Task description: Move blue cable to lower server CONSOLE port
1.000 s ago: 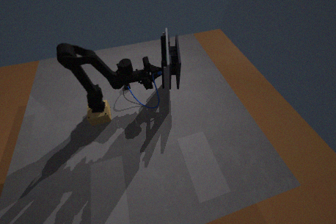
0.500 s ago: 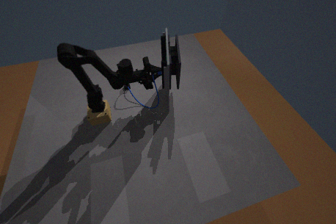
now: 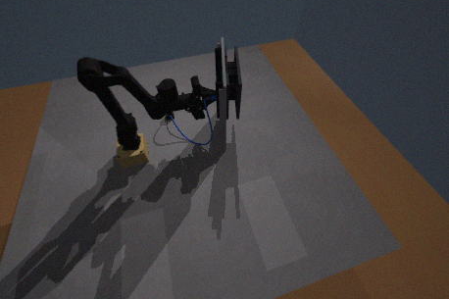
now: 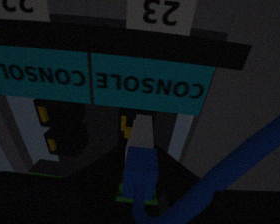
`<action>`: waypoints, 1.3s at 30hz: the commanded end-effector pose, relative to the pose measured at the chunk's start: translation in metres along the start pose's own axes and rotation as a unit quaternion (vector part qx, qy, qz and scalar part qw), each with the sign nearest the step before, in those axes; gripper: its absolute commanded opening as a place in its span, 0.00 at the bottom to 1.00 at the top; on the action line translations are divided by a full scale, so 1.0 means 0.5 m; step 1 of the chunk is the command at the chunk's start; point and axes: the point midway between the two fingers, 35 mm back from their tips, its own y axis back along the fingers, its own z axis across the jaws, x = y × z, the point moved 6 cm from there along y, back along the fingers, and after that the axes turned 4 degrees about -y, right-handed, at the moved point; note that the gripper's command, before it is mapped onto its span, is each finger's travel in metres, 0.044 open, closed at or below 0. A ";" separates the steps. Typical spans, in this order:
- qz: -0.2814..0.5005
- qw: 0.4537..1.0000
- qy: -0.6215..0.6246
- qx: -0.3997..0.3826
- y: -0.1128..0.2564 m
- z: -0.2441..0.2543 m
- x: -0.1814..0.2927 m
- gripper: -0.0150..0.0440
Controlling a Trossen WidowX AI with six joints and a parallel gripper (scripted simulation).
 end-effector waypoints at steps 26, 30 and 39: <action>-0.002 1.000 0.003 -0.009 -0.007 0.004 -0.001 0.25; -0.002 1.000 0.003 -0.009 -0.008 0.004 -0.002 0.25; -0.002 1.000 0.003 -0.010 -0.010 0.003 -0.002 0.25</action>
